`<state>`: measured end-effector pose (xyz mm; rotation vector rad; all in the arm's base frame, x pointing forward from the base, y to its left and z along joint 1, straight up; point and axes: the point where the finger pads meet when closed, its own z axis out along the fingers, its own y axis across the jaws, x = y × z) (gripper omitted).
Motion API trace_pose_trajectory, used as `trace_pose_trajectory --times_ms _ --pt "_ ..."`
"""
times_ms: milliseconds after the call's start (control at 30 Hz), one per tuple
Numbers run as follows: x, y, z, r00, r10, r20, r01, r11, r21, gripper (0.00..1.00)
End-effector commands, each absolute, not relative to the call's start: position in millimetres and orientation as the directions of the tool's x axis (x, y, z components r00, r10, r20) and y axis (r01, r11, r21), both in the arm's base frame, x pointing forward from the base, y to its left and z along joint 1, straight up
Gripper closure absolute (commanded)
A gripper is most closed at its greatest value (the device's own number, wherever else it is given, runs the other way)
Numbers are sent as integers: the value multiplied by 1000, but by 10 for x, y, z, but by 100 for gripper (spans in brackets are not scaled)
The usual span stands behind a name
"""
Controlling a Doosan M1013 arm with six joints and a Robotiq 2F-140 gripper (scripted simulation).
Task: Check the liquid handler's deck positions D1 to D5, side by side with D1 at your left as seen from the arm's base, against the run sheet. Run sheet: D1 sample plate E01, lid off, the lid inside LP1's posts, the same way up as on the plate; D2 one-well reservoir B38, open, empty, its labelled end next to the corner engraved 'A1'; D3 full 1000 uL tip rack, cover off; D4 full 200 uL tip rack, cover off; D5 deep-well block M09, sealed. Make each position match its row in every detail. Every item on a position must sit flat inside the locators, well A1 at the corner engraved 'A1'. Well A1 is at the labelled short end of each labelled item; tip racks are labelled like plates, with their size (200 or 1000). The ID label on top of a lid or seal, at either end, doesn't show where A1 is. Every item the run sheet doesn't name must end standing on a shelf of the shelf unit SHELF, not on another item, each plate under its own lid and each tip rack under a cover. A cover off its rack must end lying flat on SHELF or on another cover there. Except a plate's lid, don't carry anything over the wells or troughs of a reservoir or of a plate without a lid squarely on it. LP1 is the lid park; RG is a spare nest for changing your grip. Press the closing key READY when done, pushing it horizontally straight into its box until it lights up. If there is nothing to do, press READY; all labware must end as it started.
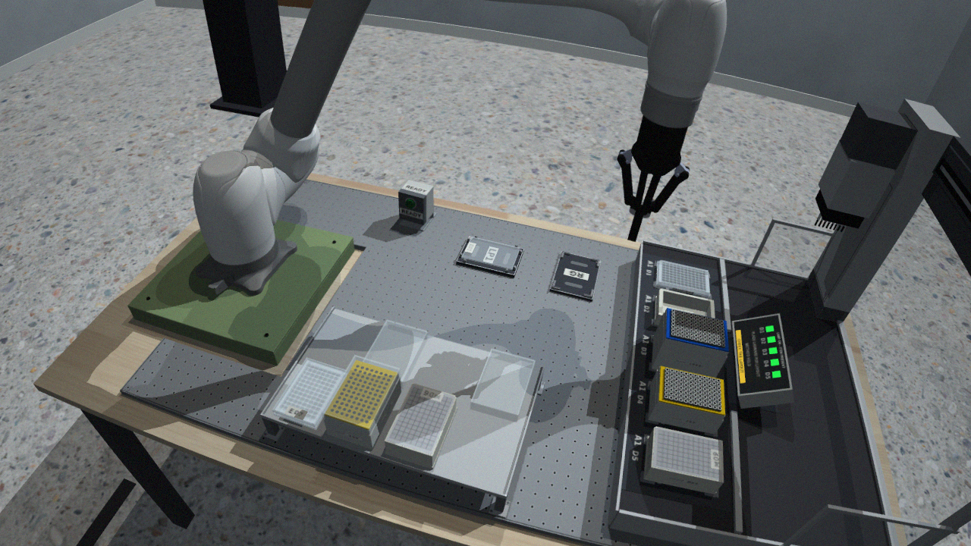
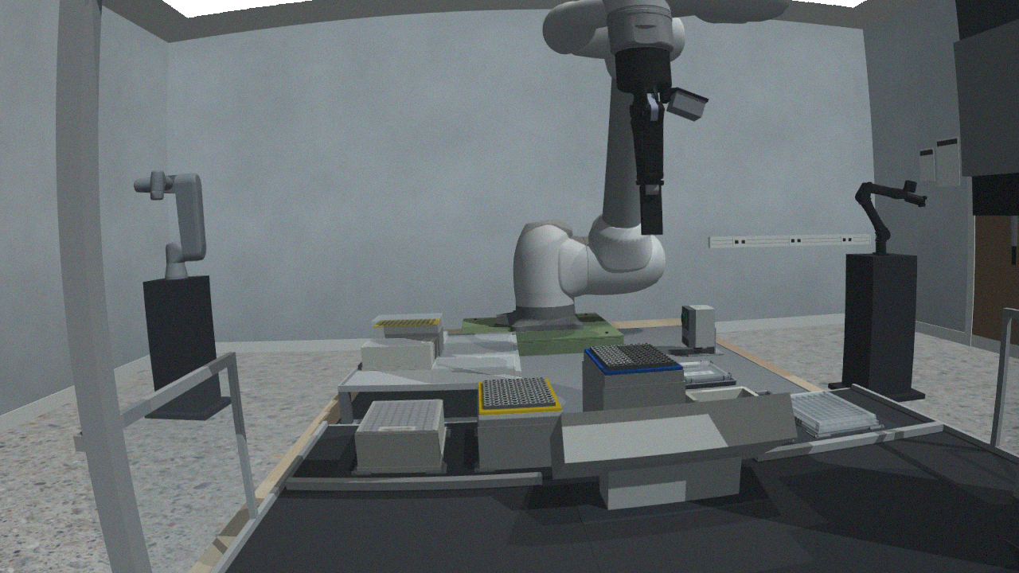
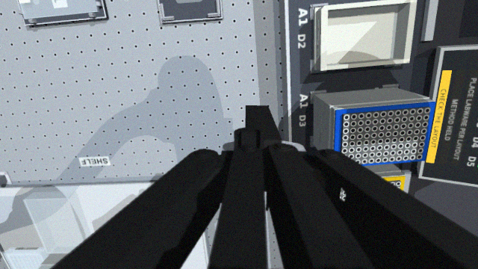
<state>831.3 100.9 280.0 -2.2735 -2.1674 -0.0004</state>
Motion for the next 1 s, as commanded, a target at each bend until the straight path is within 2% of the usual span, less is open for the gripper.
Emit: trace_pose_trajectory --times_ms 0,967 --pt "8310 1173 2814 48 999 1 999 -48 2 90" --pt "8266 2310 2815 51 999 1 999 -51 1 90"
